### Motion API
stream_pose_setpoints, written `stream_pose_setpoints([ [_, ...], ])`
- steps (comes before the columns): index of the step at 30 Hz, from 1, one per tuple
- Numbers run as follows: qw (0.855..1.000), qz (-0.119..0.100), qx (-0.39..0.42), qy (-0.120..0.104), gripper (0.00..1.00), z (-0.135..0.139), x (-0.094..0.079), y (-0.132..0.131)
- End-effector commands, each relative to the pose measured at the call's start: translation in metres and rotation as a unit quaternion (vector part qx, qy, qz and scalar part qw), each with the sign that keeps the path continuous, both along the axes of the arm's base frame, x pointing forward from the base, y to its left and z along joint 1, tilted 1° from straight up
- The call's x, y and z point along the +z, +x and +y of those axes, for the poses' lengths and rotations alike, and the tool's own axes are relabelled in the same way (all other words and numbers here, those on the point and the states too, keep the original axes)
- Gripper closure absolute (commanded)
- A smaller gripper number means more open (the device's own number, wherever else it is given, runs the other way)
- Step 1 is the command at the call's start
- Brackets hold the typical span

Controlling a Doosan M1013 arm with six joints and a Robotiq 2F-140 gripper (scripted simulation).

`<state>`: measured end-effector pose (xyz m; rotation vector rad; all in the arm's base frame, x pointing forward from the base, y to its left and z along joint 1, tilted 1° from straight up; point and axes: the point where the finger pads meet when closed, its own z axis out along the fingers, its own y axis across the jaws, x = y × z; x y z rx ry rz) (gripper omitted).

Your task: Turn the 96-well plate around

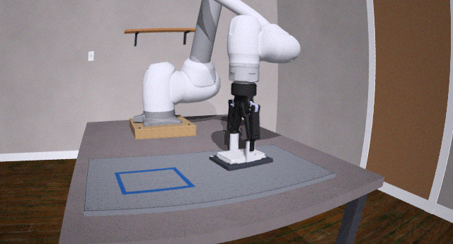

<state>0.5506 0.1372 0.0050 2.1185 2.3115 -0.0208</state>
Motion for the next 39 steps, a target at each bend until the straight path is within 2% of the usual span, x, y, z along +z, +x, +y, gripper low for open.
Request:
stream_pose_setpoints([
  [1,1.000,0.000,0.000,0.000,1.00,0.000,0.000,0.000],
  [15,1.000,0.000,0.000,0.000,1.00,0.000,0.000,0.000],
  [39,1.000,0.000,0.000,0.000,1.00,0.001,0.036,0.000],
])
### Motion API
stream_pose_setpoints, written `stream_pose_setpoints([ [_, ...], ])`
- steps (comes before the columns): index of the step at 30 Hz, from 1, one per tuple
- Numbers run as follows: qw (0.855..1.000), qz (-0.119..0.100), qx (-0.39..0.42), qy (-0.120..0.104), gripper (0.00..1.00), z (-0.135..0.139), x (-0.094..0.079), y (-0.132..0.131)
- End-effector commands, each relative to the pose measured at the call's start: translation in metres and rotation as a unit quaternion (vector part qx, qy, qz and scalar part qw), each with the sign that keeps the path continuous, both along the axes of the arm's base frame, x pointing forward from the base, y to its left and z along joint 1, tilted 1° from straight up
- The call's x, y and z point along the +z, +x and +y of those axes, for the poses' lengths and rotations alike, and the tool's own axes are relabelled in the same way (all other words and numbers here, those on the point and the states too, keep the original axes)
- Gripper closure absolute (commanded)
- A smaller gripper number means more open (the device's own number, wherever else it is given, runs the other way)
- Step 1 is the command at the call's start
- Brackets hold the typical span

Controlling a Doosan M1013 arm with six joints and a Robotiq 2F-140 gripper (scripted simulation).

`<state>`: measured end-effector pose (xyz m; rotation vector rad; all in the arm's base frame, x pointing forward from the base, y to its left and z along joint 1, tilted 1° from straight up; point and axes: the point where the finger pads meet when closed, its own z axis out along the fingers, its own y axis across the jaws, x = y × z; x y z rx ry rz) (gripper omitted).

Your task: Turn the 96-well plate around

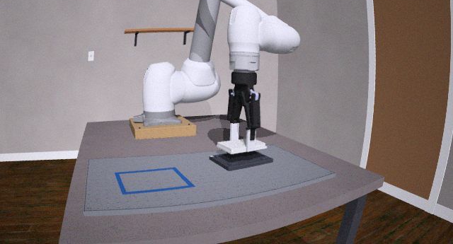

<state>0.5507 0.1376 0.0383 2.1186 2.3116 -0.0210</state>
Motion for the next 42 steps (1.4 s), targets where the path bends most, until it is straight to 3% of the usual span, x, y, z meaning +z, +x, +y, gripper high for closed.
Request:
stream_pose_setpoints([
  [1,1.000,0.000,0.000,0.000,1.00,0.000,0.005,0.000],
  [18,1.000,0.000,0.000,0.000,1.00,0.000,0.029,0.000],
  [36,1.000,0.000,0.000,0.000,1.00,0.000,0.029,0.000],
  [42,0.998,-0.001,-0.067,0.000,1.00,-0.013,0.029,0.003],
])
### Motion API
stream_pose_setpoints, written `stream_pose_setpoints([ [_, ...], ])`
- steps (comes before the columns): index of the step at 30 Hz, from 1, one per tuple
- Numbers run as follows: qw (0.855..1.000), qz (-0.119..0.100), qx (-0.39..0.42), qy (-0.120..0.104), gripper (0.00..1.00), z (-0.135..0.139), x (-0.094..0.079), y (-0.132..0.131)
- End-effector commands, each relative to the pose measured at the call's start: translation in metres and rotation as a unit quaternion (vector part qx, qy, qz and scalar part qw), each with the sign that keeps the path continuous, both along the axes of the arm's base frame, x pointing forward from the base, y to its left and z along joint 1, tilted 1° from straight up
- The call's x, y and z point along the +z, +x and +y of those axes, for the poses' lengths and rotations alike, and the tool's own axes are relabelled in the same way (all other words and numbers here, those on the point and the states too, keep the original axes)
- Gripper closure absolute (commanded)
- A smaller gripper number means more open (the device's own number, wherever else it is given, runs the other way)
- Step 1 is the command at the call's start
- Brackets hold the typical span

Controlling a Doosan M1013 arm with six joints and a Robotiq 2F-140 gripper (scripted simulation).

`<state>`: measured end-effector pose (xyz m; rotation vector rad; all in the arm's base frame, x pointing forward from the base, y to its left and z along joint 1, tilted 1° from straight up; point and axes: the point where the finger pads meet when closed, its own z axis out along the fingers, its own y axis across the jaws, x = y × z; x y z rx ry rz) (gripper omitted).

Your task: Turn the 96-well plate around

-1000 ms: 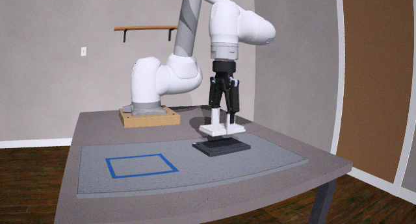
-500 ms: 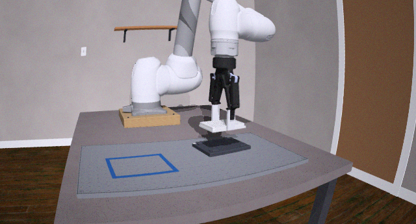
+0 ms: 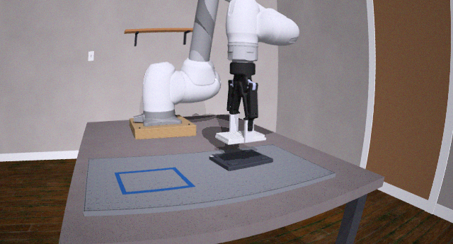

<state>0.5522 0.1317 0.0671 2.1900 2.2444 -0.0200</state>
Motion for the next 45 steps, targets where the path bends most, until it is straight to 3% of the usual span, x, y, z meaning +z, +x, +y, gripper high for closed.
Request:
stream_pose_setpoints([
  [1,0.999,-0.001,-0.052,-0.001,1.00,-0.010,0.000,0.002],
  [45,0.998,-0.001,-0.056,-0.001,1.00,-0.140,-0.004,0.032],
])
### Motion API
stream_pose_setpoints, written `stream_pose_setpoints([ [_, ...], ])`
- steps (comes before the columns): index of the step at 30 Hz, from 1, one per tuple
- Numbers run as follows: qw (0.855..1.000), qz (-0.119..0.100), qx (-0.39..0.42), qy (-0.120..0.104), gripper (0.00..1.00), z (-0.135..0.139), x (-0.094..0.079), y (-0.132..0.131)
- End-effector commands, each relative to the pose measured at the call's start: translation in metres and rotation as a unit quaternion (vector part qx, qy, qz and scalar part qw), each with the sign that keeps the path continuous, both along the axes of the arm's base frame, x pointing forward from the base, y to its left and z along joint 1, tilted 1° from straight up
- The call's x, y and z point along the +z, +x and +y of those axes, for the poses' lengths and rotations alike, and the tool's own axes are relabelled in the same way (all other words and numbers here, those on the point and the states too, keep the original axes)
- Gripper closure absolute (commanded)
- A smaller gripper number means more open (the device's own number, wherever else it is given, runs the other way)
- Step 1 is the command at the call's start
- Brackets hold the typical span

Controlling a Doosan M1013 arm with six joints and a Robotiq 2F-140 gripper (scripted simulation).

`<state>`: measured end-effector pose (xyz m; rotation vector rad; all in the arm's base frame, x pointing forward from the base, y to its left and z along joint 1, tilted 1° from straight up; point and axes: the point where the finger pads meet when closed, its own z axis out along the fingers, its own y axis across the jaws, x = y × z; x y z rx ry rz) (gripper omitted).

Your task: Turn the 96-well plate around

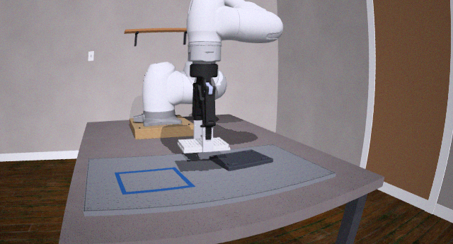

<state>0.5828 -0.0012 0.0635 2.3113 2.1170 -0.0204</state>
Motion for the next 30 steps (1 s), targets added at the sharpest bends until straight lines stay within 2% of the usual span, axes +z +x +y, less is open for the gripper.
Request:
stream_pose_setpoints([
  [1,1.000,0.000,0.000,0.000,1.00,-0.010,0.000,0.002],
  [3,1.000,0.000,0.000,0.000,1.00,-0.010,0.000,0.002],
  [30,1.000,0.000,0.000,0.000,1.00,-0.091,-0.002,0.021],
])
